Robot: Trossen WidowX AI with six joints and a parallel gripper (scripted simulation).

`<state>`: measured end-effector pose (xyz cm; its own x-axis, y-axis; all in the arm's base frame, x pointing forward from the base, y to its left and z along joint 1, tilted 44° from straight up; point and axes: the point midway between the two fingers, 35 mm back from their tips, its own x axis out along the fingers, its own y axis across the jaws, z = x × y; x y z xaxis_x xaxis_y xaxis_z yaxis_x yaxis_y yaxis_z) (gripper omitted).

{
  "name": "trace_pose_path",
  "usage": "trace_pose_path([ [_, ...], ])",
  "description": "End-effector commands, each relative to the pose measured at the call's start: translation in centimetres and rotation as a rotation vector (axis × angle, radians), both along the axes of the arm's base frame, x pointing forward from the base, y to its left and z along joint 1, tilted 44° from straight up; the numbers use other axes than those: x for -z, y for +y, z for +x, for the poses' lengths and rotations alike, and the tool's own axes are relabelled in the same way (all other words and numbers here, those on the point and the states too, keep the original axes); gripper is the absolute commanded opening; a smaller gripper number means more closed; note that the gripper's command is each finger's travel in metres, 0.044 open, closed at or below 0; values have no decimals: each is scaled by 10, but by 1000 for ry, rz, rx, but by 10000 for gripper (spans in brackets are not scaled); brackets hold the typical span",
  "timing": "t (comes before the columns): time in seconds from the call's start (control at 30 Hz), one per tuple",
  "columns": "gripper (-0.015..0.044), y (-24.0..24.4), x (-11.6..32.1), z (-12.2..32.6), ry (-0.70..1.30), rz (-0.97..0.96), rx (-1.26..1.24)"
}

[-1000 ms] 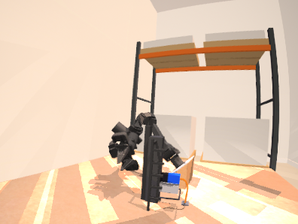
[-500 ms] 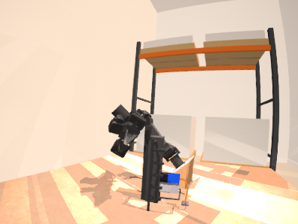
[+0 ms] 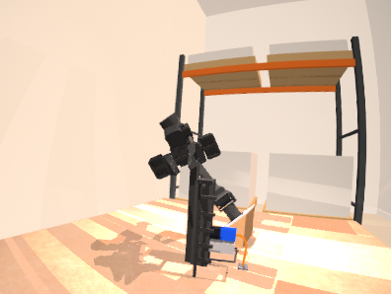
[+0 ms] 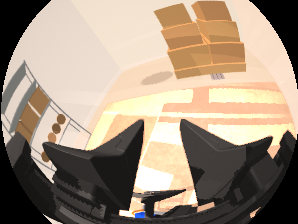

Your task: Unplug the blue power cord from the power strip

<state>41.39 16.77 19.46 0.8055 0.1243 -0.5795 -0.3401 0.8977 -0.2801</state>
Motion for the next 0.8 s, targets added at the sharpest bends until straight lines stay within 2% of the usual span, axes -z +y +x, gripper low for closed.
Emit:
trace_pose_path([
  [0.0,160,29,28,-15,85,-127,-81],
  [0.13,160,59,66,-44,199,-291,-191],
  [0.33,160,72,123,-89,385,-615,-375],
  [0.53,160,29,181,-127,716,-1044,-624],
  [0.7,160,-17,201,-159,1073,-1359,-905],
  [0.77,160,-24,202,-164,1133,-1398,-954],
])
